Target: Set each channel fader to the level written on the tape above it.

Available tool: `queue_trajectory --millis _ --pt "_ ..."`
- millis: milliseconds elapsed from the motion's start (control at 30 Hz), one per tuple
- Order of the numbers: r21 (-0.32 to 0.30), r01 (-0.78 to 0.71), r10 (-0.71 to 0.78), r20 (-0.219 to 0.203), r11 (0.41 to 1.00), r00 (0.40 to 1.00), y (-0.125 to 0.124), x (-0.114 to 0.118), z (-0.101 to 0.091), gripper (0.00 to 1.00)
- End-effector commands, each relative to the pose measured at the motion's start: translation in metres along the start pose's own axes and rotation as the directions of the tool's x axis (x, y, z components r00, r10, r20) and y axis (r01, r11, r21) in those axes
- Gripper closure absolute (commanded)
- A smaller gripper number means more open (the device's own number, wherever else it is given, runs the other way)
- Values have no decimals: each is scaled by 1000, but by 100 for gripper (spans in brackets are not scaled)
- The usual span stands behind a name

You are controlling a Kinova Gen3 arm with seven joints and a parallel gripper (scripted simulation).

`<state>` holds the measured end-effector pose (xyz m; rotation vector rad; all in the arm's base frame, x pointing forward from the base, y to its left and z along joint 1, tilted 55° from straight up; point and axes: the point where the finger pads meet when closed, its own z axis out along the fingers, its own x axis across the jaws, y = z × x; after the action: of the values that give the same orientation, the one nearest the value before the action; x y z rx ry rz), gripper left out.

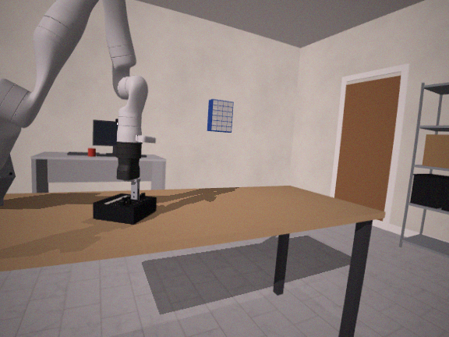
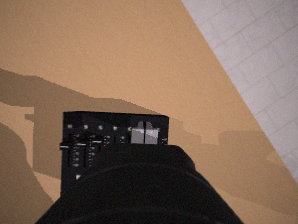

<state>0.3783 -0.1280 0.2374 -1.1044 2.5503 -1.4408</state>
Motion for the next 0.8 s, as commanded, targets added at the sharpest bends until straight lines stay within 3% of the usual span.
queue_trajectory --millis 0,767 --pt "1 0 0 1 1000 1000 0 0 0 100" --pt "1 0 0 1 1000 1000 0 0 2 100"
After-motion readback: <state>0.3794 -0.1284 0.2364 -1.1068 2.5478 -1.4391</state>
